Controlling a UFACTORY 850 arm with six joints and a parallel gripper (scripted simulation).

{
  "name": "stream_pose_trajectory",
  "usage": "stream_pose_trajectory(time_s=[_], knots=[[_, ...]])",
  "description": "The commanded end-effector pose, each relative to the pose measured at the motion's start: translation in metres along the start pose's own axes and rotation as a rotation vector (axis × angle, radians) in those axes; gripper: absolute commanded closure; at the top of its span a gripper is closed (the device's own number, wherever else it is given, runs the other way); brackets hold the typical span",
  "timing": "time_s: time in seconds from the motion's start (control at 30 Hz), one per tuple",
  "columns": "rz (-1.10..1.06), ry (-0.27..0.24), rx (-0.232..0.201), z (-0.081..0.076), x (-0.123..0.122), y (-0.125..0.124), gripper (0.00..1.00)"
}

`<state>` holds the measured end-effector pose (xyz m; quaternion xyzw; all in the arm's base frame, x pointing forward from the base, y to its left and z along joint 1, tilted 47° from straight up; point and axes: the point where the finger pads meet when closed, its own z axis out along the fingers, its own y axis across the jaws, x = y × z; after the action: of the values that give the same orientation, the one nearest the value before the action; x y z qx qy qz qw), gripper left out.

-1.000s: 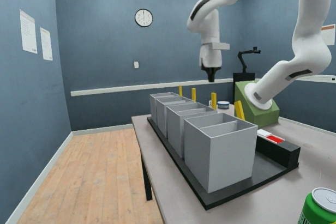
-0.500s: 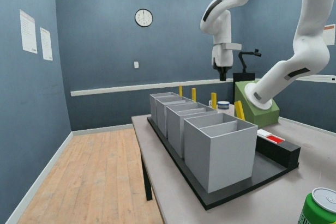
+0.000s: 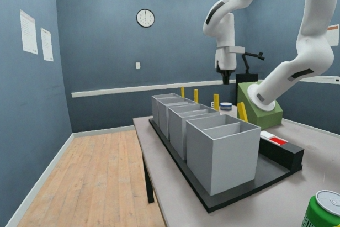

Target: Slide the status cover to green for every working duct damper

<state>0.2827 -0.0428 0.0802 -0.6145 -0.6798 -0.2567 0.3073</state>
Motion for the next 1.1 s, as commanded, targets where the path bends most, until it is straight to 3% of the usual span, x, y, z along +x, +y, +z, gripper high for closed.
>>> stream_pose_trajectory(time_s=[0.0, 0.73, 1.07], knots=[[-0.001, -0.001, -0.002, 0.014, 0.0, 0.001, 1.0], [-0.001, -0.001, -0.002, 0.077, 0.0, 0.001, 1.0], [-0.001, -0.001, -0.002, 0.092, 0.0, 0.001, 1.0]])
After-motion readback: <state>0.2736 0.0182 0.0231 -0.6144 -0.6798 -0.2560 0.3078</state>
